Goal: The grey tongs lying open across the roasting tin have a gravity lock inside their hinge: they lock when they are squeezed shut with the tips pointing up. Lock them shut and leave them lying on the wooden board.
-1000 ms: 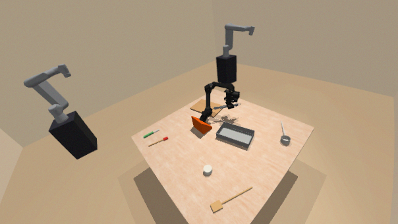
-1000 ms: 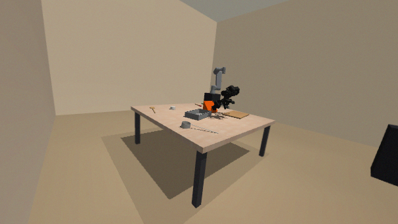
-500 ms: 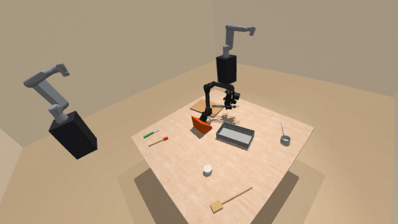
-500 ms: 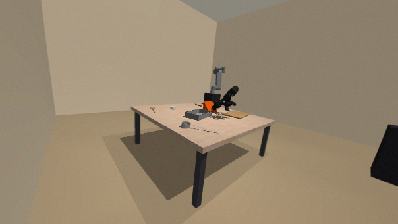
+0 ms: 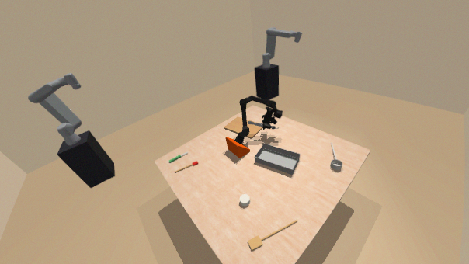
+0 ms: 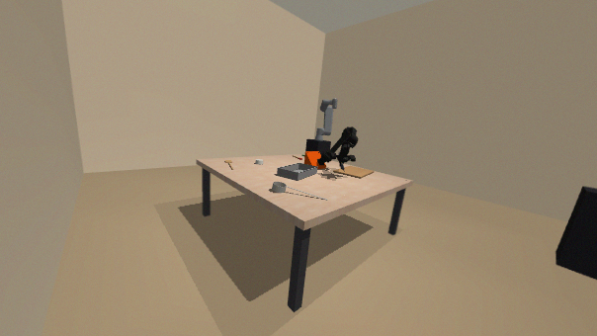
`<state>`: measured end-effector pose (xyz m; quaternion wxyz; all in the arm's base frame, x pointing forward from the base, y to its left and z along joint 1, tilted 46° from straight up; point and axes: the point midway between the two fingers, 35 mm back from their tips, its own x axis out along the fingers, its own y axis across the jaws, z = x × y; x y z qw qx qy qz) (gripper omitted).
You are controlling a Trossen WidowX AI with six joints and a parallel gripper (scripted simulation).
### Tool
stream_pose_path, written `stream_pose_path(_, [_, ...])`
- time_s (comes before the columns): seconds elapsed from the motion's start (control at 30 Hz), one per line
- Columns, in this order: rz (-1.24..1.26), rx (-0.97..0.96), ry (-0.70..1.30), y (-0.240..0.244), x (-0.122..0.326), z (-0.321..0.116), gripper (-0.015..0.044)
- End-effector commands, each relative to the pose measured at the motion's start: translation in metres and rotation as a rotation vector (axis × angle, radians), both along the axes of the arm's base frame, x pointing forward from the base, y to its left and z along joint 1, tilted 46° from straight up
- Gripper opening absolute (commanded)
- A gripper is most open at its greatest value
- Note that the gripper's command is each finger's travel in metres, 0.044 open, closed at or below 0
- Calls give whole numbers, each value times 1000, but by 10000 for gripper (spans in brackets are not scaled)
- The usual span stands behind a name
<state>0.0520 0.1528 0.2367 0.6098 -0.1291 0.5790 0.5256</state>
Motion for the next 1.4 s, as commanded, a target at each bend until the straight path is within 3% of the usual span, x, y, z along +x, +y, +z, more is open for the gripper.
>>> stream_pose_path(0.0, [-32, -82, 12, 0, -10, -2, -150])
stream_pose_path(1.37, [-153, -336, -86, -8, -67, -18, -150])
